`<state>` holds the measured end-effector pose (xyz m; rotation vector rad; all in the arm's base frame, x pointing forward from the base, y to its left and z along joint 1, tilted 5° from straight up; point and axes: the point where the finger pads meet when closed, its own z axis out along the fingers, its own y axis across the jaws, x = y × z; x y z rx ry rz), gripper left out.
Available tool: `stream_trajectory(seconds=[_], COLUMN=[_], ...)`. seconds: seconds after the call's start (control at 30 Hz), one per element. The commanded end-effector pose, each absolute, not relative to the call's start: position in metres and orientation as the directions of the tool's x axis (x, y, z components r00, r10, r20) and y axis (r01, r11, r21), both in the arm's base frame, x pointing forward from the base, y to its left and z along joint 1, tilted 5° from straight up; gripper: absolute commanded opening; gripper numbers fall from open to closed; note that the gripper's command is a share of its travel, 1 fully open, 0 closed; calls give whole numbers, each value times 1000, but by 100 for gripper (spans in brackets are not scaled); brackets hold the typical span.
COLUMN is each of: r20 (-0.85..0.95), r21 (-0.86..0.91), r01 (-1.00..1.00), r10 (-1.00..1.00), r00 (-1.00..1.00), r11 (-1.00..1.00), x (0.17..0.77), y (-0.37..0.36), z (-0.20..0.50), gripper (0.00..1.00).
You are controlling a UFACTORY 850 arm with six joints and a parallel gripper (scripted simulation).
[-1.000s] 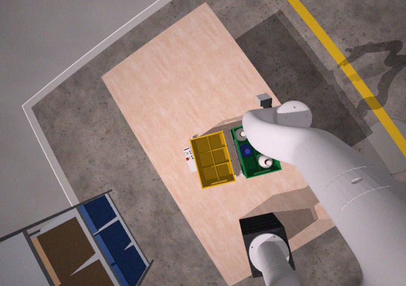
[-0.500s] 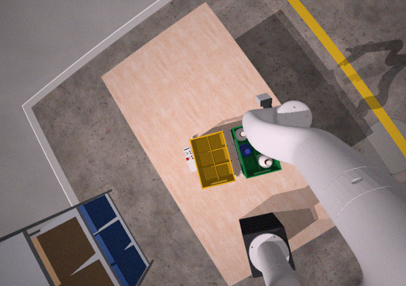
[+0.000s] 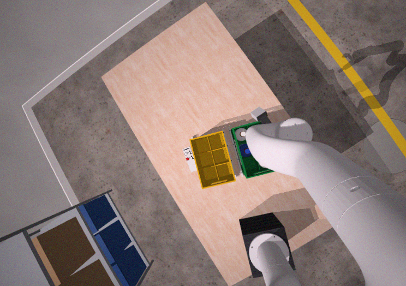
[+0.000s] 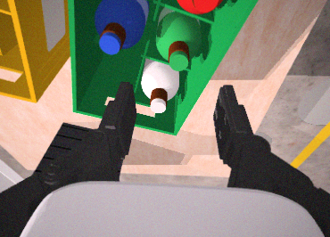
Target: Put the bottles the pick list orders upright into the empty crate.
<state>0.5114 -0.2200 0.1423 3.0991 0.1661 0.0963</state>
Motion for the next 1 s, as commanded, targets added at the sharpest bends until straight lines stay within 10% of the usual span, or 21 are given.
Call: stream_trajectory(seconds=[0.0, 0.97], r20=[69, 56], r21=[41, 59], r01=[259, 544], r10=[261, 547], r00=[963, 835], r11=[-965, -837], x=[491, 384], y=[-220, -214], z=[130, 64], gripper=[65, 65])
